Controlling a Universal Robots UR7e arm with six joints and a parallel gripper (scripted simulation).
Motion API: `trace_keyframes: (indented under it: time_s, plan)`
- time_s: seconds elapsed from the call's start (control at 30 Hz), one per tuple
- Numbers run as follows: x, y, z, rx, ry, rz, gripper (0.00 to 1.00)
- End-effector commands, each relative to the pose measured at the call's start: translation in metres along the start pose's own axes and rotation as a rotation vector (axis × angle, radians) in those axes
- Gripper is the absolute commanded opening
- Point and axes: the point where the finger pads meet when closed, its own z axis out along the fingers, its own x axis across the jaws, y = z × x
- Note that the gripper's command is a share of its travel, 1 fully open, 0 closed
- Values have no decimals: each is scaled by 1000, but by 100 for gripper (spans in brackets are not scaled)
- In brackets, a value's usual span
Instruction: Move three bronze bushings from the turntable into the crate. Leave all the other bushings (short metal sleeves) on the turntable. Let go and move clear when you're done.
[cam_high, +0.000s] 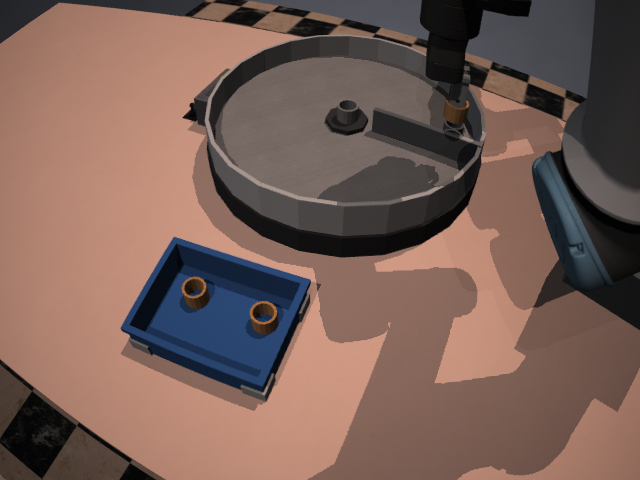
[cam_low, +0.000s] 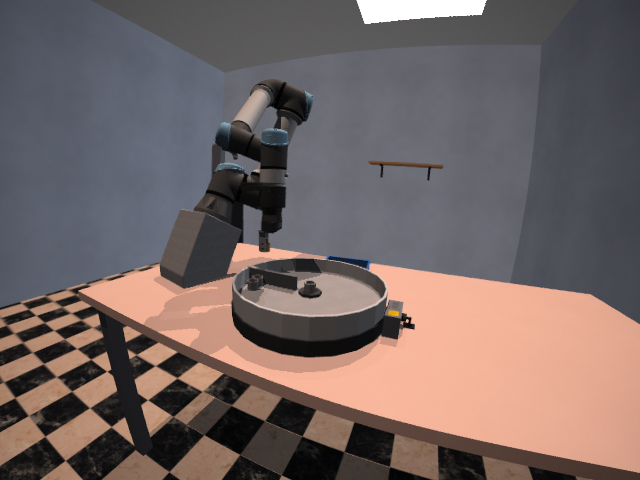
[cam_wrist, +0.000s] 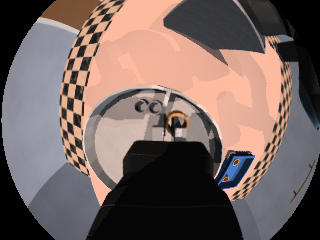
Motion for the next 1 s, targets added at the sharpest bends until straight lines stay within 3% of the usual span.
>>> trace_keyframes:
  time_s: [0.0, 0.2, 0.37, 0.77, 0.93, 0.97]
  plan:
    - [4, 5, -2, 1, -2, 1, 0]
    - [4, 5, -2, 1, -2, 1, 0]
    - [47, 43, -1, 1, -2, 1, 0]
    - [47, 43, -1, 1, -2, 1, 0]
    - [89, 82, -1, 1, -2, 1, 0]
    - [89, 82, -1, 1, -2, 1, 0]
